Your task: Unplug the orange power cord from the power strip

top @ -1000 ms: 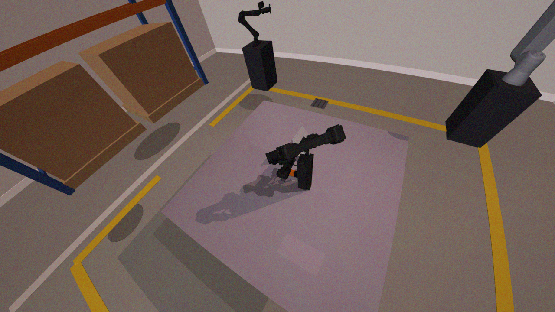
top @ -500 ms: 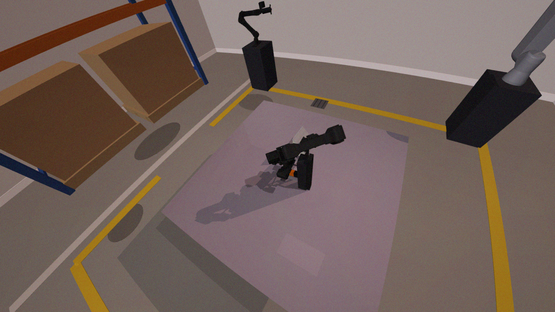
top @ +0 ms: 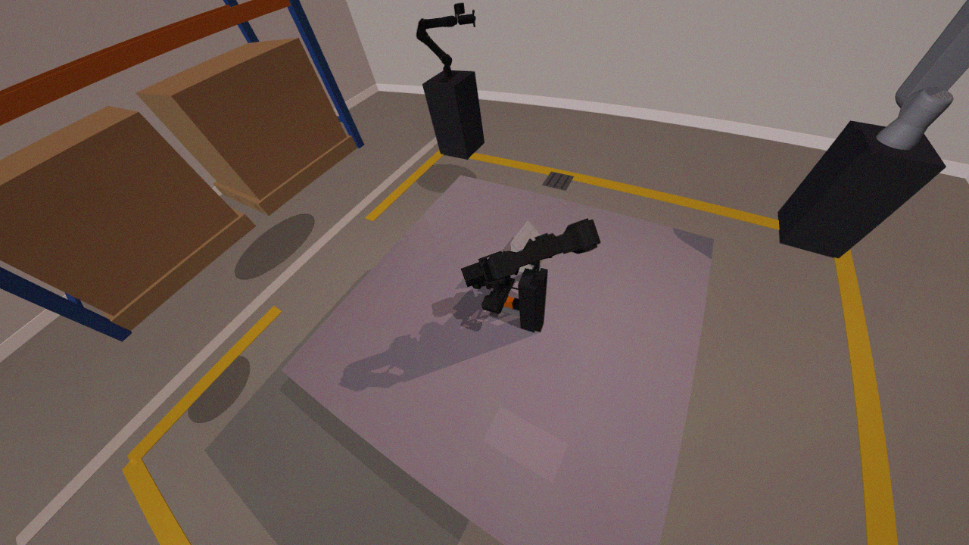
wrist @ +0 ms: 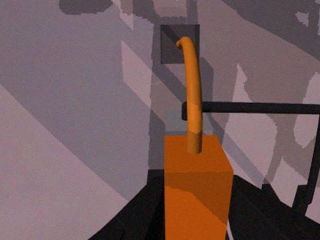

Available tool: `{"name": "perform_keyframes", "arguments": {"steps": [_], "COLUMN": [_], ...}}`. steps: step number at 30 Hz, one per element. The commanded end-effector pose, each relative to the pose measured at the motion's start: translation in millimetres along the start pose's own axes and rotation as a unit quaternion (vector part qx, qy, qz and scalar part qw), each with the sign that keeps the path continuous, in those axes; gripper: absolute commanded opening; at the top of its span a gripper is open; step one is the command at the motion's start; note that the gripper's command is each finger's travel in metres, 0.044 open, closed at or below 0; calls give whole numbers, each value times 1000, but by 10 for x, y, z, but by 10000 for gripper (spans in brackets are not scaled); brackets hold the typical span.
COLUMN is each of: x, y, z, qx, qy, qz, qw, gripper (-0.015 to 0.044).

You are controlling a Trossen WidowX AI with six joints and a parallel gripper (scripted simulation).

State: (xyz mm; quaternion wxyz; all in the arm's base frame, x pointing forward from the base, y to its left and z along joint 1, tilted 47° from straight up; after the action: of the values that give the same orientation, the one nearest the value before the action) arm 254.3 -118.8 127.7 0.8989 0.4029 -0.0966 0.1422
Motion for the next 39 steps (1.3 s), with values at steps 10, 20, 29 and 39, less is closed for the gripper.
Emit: {"name": "perform_keyframes", "arguments": {"steps": [10, 20, 29, 39], "x": [-70, -66, -124, -193], "y": [-315, -267, -603, -844], "z": [92, 60, 156, 213], "qx": [-25, -24, -26, -26], "qy": [1, 0, 0, 0], "qz": [-2, -2, -2, -1], "qw": [1000, 1000, 1000, 1000], "gripper": [0, 236, 440, 440]}}
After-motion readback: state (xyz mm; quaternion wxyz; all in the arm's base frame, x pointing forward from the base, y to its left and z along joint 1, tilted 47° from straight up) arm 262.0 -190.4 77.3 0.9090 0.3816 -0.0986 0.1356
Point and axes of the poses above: the point midway between the two fingers, 35 mm back from their tips, its own z axis back along the fingers, its own x axis across the jaws, y = z × x, the point moved 10 cm from there along z, back along the fingers, and after that the axes turned 12 degrees about z, right-handed, at the moved point
